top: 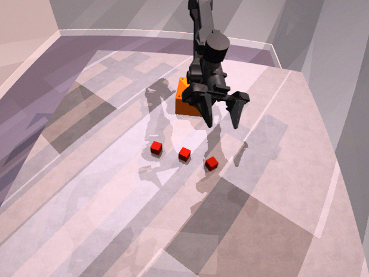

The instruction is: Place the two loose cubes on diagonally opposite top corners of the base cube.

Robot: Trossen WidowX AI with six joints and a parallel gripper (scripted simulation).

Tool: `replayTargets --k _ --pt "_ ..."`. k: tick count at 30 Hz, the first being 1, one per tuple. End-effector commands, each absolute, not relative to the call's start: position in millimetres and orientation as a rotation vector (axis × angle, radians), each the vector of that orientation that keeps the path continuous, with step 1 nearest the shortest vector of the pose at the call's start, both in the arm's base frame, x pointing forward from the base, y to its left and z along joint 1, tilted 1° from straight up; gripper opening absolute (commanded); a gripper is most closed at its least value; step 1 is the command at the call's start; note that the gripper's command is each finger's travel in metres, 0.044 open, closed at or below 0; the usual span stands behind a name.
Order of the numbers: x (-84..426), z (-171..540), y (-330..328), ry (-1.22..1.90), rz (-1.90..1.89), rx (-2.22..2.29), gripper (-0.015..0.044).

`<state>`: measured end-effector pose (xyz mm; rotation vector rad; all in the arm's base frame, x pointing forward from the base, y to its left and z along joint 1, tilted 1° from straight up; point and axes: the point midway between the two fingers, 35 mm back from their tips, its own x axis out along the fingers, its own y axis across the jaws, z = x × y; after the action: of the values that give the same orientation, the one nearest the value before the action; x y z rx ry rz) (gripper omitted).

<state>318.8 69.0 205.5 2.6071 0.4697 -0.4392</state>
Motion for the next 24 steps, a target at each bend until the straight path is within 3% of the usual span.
replayTargets --k 1,5,24 --pt "319 205 69 0.469 -0.44 2.598 0.0374" --pt "322 198 60 0.469 -0.45 2.418 0.0269" --pt "330 157 9 0.629 -0.467 1.407 0.0265"
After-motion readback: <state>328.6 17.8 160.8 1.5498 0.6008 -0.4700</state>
